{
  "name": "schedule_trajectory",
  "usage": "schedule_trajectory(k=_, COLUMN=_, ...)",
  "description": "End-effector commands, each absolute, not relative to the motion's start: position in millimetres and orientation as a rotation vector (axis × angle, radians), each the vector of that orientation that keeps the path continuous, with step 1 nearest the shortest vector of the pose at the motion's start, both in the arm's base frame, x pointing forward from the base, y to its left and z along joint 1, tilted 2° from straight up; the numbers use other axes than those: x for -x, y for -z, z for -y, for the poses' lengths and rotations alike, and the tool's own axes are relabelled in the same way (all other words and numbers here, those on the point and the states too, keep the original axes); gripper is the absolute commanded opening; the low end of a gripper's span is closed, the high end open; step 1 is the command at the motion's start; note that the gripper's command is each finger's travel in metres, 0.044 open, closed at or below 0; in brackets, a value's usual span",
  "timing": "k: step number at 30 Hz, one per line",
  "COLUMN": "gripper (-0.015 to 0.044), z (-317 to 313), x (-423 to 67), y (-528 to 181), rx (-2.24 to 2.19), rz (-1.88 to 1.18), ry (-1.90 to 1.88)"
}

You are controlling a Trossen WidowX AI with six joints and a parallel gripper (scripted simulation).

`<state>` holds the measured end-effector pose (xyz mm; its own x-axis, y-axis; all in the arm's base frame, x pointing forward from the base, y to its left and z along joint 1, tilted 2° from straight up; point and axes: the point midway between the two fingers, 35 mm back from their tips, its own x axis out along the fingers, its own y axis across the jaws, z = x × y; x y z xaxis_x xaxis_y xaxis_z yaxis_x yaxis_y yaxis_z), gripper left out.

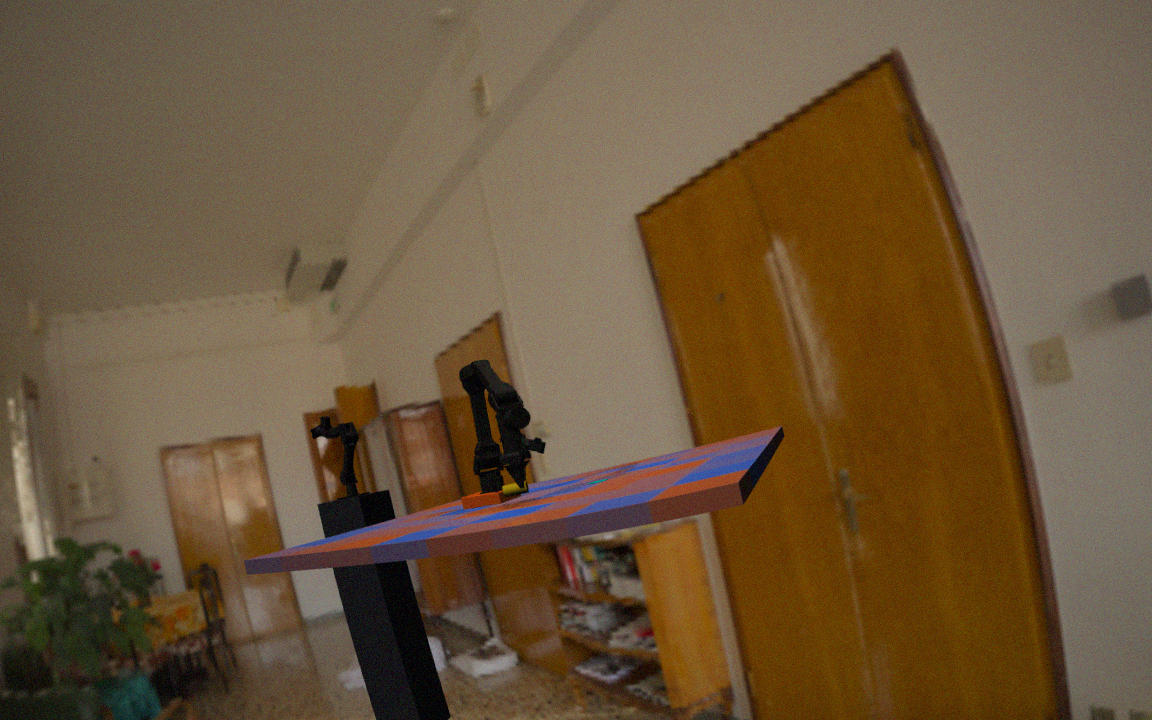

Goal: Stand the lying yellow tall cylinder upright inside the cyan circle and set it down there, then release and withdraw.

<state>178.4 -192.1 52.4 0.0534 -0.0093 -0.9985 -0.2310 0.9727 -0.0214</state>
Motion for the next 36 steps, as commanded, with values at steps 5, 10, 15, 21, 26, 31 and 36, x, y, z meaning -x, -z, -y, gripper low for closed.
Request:
schedule_trajectory(k=5, gripper=0.0105, z=194, x=-179, y=-80, rx=0.2, rz=-1.508, ry=-0.162)
schedule_trajectory(k=10, gripper=0.0105, z=194, x=-178, y=-95, rx=0.2, rz=-1.508, ry=-0.162)
schedule_trajectory(k=15, gripper=0.0105, z=192, x=-176, y=-111, rx=0.2, rz=-1.508, ry=-0.162)
schedule_trajectory(k=21, gripper=0.0105, z=190, x=-173, y=-130, rx=0.2, rz=-1.508, ry=-0.163)
schedule_trajectory(k=26, gripper=0.0105, z=189, x=-171, y=-137, rx=0.2, rz=-1.508, ry=-0.163)
schedule_trajectory(k=31, gripper=0.0105, z=186, x=-176, y=-138, rx=0.21, rz=-1.507, ry=-0.171)
schedule_trajectory(k=36, gripper=0.0105, z=181, x=-187, y=-140, rx=0.232, rz=-1.505, ry=-0.19)
